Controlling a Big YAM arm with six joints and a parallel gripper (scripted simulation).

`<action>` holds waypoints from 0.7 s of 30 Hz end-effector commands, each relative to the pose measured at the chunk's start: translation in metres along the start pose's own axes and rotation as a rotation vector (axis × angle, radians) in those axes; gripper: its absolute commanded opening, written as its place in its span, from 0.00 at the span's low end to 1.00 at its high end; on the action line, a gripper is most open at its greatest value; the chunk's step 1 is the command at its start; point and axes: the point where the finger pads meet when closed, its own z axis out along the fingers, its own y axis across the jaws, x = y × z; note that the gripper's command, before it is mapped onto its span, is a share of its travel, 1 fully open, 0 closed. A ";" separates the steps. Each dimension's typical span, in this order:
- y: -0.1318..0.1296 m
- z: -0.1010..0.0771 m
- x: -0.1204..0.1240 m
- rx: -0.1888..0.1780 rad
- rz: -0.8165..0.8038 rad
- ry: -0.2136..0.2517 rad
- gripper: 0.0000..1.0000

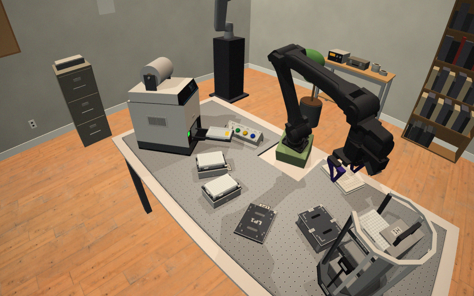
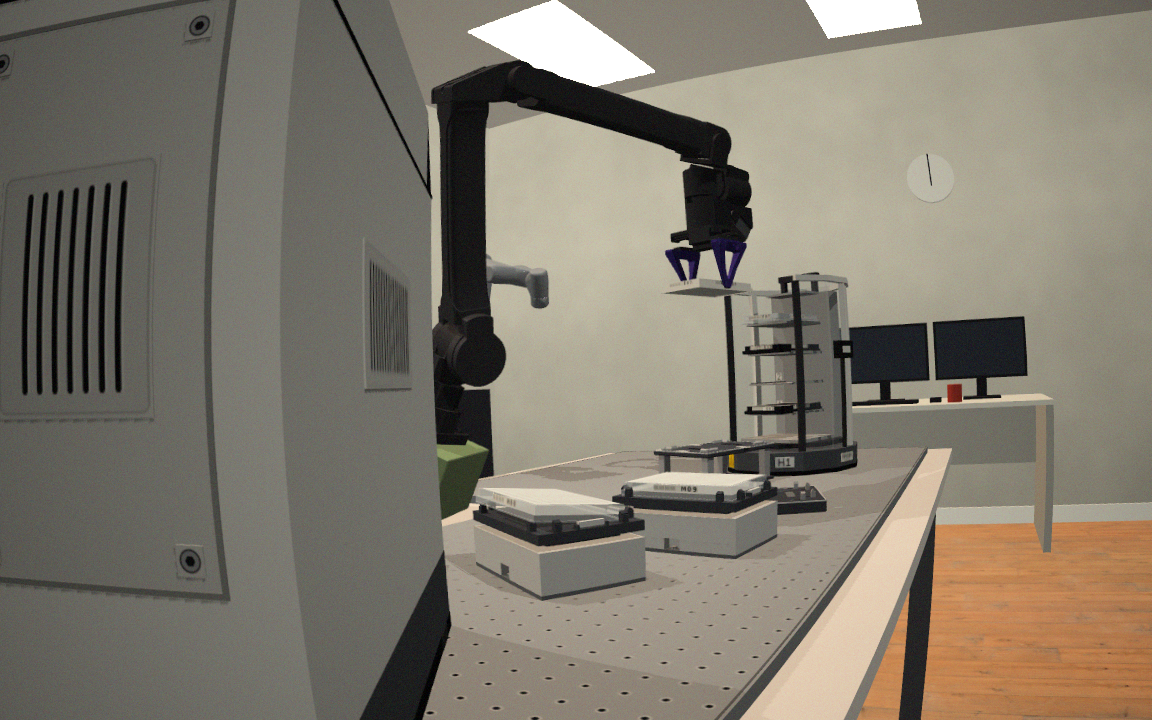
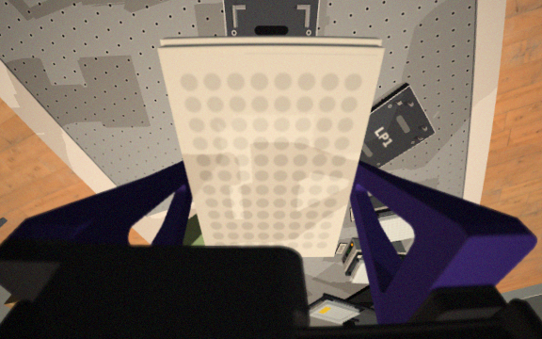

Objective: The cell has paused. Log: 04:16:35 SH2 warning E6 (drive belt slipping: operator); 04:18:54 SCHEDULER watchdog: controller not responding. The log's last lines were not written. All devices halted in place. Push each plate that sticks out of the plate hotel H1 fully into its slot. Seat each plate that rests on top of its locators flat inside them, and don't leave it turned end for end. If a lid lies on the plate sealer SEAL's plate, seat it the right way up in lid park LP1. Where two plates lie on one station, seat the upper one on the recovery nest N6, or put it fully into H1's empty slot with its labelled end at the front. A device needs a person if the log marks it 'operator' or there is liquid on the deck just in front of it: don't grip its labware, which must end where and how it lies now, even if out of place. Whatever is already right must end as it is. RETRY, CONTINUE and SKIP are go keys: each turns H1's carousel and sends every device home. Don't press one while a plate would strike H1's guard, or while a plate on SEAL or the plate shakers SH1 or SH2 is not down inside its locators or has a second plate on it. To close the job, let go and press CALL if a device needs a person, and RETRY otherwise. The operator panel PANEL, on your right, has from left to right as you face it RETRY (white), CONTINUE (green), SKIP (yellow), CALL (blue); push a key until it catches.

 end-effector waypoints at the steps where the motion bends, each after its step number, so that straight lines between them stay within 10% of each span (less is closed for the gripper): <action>1: -0.011 -0.026 -0.011 0.002 0.012 -0.051 0.84; 21: -0.005 0.013 -0.003 0.001 0.002 -0.006 0.84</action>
